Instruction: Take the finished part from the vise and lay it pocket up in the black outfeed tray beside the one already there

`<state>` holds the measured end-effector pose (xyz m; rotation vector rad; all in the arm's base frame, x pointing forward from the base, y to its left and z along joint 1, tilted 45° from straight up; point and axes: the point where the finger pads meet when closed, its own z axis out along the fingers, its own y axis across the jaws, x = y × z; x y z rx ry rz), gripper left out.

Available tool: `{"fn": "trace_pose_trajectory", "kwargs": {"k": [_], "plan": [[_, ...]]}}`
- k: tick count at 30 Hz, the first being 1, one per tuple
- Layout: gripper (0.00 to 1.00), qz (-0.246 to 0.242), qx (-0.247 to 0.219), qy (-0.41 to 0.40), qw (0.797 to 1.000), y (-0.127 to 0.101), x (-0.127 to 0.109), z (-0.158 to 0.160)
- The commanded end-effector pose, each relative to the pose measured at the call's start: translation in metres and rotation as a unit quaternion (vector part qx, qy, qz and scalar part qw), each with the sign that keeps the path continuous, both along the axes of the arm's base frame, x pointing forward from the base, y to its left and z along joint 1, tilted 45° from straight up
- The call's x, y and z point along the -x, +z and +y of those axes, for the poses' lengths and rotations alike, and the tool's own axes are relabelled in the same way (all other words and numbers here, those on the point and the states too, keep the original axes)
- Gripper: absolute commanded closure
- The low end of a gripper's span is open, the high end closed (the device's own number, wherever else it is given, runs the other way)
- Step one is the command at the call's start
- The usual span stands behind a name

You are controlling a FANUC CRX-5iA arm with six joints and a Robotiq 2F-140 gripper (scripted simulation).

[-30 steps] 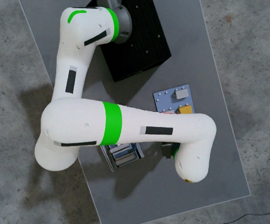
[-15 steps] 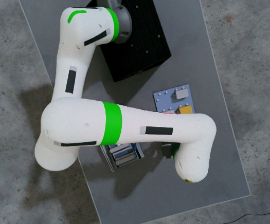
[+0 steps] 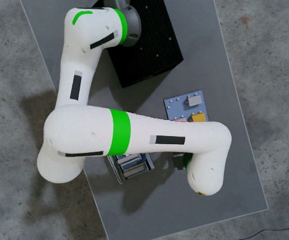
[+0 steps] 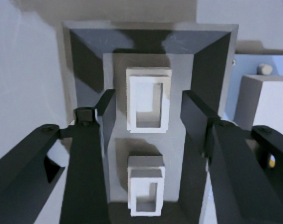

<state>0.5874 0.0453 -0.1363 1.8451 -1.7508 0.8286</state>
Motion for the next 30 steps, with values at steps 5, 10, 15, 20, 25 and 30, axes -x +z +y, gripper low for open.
{"fn": "trace_pose_trajectory", "kwargs": {"k": [5,10,15,20,25,30], "plan": [[0.54,-0.001,0.0,0.001,1.0,0.001,-0.001,0.001],[0.54,-0.001,0.0,0.001,1.0,0.001,-0.001,0.001],[0.54,-0.001,0.0,0.001,1.0,0.001,-0.001,0.001],[0.54,-0.001,0.0,0.001,1.0,0.001,-0.001,0.002],[0.54,-0.001,0.0,0.001,1.0,0.004,0.0,0.004],[0.54,-0.001,0.0,0.001,1.0,0.013,0.001,0.013]]}}
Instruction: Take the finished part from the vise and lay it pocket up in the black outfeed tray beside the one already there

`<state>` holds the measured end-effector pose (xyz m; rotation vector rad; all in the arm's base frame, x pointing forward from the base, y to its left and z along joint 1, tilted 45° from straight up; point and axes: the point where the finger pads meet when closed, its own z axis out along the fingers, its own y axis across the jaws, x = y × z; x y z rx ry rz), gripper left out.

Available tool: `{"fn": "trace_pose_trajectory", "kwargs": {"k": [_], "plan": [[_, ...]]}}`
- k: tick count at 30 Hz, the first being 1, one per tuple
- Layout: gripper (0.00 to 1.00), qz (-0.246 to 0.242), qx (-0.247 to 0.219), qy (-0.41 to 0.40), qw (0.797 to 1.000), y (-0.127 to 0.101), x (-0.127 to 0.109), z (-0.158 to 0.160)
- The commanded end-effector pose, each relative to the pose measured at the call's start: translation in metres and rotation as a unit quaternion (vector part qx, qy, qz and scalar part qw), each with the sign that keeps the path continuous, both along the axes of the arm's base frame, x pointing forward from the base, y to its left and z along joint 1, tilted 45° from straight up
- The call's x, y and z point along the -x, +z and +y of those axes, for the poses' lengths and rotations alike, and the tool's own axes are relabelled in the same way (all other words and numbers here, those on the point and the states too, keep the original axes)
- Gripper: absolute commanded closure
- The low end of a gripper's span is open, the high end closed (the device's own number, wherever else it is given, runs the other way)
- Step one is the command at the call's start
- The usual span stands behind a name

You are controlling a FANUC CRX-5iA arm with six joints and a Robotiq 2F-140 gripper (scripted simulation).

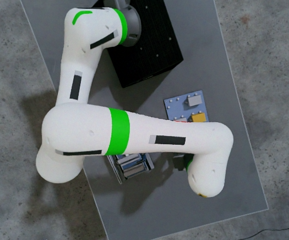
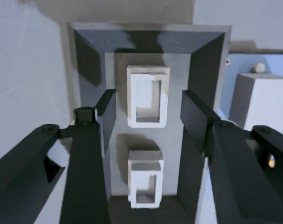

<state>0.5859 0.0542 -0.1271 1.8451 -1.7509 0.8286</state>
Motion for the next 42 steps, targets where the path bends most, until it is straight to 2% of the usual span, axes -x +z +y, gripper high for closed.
{"fn": "trace_pose_trajectory", "kwargs": {"k": [1,23,37,38,42], "plan": [[0.54,-0.001,0.0,0.001,1.0,0.007,0.0,0.007],[0.54,-0.001,0.0,0.001,1.0,0.082,0.012,0.08],[0.54,-0.001,0.0,0.001,1.0,0.094,0.014,0.092],[0.9,-0.001,0.0,0.001,1.0,0.094,0.014,0.092],[0.9,-0.001,0.0,0.001,1.0,0.094,0.014,0.092]]}}
